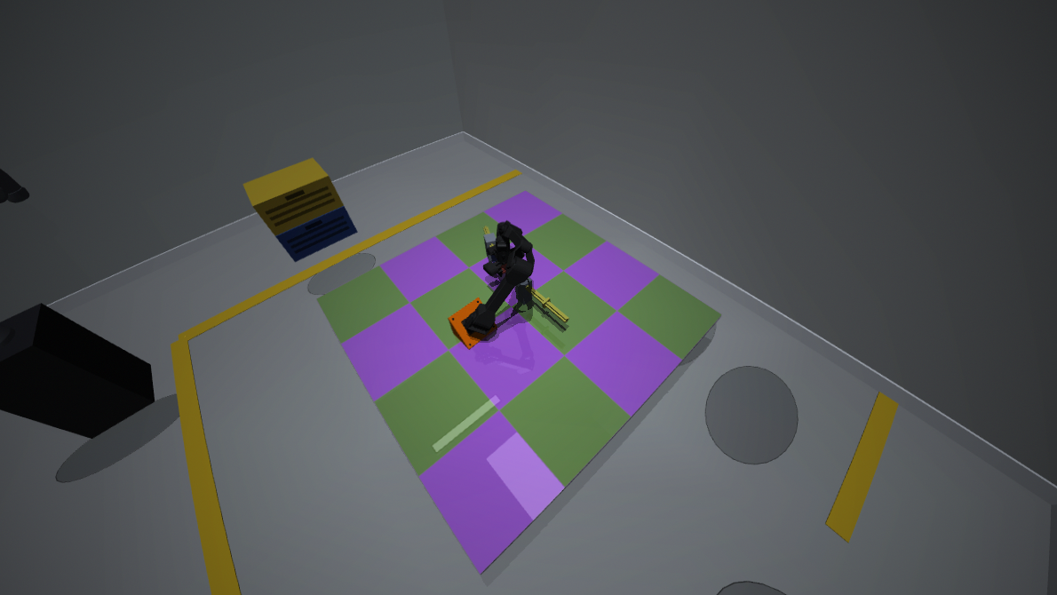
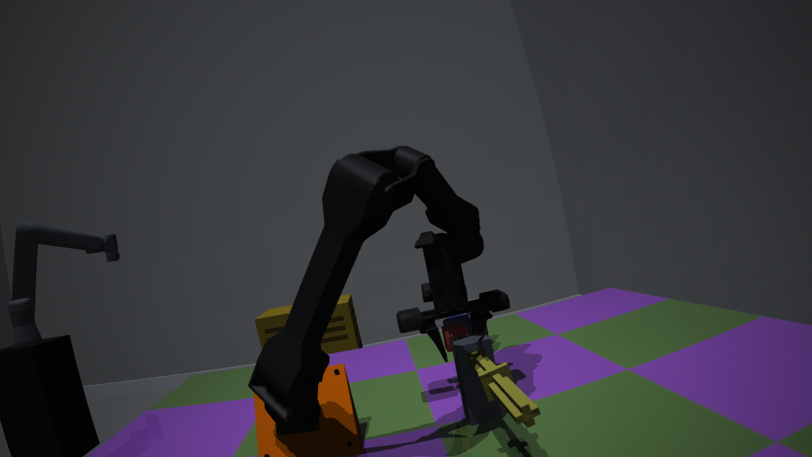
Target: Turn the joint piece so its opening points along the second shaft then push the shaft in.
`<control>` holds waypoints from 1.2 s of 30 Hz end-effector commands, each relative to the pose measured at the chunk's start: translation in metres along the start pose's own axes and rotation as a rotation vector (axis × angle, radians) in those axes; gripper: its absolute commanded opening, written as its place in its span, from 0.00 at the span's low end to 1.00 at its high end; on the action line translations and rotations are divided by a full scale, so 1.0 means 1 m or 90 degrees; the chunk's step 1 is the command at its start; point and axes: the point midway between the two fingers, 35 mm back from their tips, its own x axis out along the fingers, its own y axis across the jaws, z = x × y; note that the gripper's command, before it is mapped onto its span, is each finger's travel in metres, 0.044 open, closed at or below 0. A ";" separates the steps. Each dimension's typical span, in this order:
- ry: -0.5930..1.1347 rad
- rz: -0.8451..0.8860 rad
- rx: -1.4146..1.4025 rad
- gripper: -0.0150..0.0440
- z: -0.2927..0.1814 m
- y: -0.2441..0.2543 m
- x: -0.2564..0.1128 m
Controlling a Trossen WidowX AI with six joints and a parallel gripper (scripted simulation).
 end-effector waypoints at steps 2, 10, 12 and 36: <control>0.001 0.000 0.001 0.90 0.000 0.000 0.000; 0.001 0.000 0.001 1.00 0.000 0.000 0.000; 0.001 0.000 0.001 1.00 0.000 0.000 0.000; 0.146 0.000 -0.001 1.00 0.005 0.001 -0.027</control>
